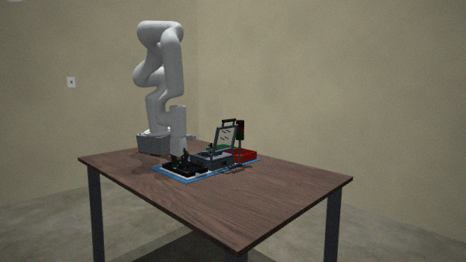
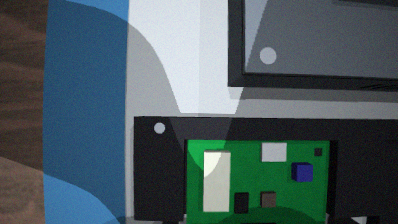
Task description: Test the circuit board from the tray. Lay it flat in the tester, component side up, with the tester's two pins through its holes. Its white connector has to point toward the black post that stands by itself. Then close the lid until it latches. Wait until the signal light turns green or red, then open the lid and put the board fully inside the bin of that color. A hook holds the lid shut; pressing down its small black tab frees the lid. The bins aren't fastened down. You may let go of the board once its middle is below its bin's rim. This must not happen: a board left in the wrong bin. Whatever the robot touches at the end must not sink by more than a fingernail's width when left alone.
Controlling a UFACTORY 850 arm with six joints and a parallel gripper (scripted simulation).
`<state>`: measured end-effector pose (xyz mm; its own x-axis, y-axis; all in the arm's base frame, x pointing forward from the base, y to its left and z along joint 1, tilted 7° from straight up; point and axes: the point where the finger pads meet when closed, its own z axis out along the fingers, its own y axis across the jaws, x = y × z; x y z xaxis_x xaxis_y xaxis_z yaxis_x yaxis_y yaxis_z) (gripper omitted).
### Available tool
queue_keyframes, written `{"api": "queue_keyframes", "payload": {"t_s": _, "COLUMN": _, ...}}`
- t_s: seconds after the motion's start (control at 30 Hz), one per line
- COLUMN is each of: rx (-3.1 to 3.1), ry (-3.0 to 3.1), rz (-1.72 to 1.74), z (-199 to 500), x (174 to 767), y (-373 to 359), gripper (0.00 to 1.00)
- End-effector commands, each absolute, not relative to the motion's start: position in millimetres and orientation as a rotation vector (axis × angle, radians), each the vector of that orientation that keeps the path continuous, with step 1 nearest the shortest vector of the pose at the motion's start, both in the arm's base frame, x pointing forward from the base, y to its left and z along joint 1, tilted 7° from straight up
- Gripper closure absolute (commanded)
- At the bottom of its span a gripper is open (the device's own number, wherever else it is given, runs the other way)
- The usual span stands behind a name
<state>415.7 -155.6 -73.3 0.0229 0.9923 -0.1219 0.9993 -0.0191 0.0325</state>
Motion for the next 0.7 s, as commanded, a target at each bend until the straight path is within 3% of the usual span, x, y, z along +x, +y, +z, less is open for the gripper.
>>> {"api": "queue_keyframes", "payload": {"t_s": 0.0, "rx": 2.165, "ry": 2.12, "rz": -0.097, "z": -72.8, "x": 416.3, "y": -155.8, "gripper": 0.05}}
{"api": "queue_keyframes", "payload": {"t_s": 0.07, "rx": 2.165, "ry": 2.12, "rz": -0.097, "z": -72.8, "x": 416.3, "y": -155.8, "gripper": 0.05}}
{"api": "queue_keyframes", "payload": {"t_s": 0.1, "rx": 2.165, "ry": 2.12, "rz": -0.097, "z": -72.8, "x": 416.3, "y": -155.8, "gripper": 0.11}}
{"api": "queue_keyframes", "payload": {"t_s": 0.67, "rx": 2.165, "ry": 2.12, "rz": -0.097, "z": -72.8, "x": 416.3, "y": -155.8, "gripper": 0.15}}
